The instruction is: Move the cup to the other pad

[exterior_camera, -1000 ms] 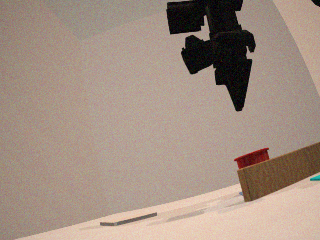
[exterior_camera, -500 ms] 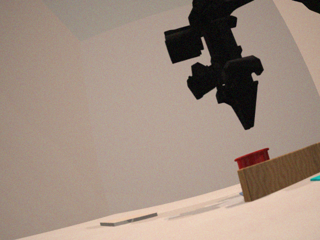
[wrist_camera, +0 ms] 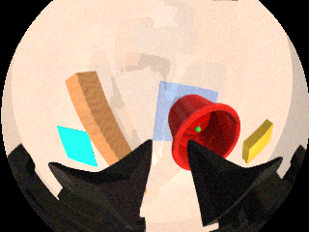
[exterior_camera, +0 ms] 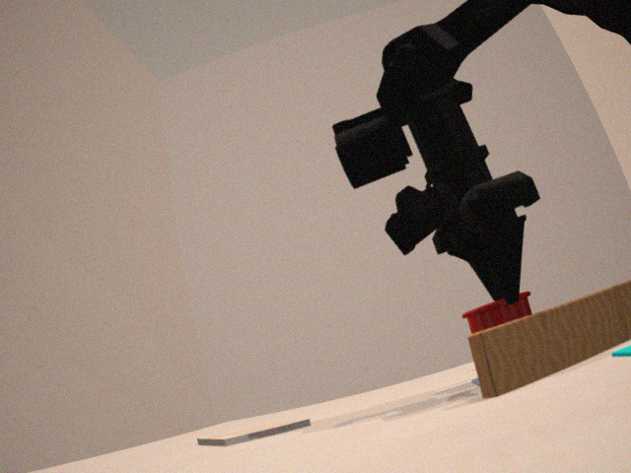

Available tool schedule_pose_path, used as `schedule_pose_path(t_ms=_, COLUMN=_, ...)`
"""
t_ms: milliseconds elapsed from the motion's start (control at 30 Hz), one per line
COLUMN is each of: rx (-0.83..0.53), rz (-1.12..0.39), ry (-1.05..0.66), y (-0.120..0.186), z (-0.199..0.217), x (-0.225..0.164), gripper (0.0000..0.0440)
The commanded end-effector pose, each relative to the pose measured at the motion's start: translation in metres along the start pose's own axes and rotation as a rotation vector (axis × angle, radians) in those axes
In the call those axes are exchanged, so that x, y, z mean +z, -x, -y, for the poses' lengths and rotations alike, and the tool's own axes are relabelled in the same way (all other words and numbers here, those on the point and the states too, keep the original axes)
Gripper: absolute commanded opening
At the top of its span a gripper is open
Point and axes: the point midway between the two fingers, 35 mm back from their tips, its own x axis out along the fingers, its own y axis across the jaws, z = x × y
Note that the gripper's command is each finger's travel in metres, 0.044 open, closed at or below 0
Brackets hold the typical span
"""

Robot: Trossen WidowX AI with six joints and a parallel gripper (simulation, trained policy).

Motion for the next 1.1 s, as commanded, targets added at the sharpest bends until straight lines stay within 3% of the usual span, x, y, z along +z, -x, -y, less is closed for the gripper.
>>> schedule_pose_path(t_ms=0, rx=0.002, rz=-0.018, ry=0.024, y=-0.012, z=0.002, x=-0.002, gripper=0.0153)
schedule_pose_path(t_ms=267, rx=0.030, rz=-0.045, ry=0.105, y=-0.042, z=0.003, x=-0.004, gripper=0.0157)
schedule_pose_path(t_ms=500, rx=0.039, rz=-0.063, ry=0.201, y=-0.054, z=0.004, x=-0.009, gripper=0.0001)
schedule_pose_path(t_ms=1067, rx=0.053, rz=-0.032, ry=0.349, y=-0.015, z=-0.007, x=-0.014, gripper=0.0001)
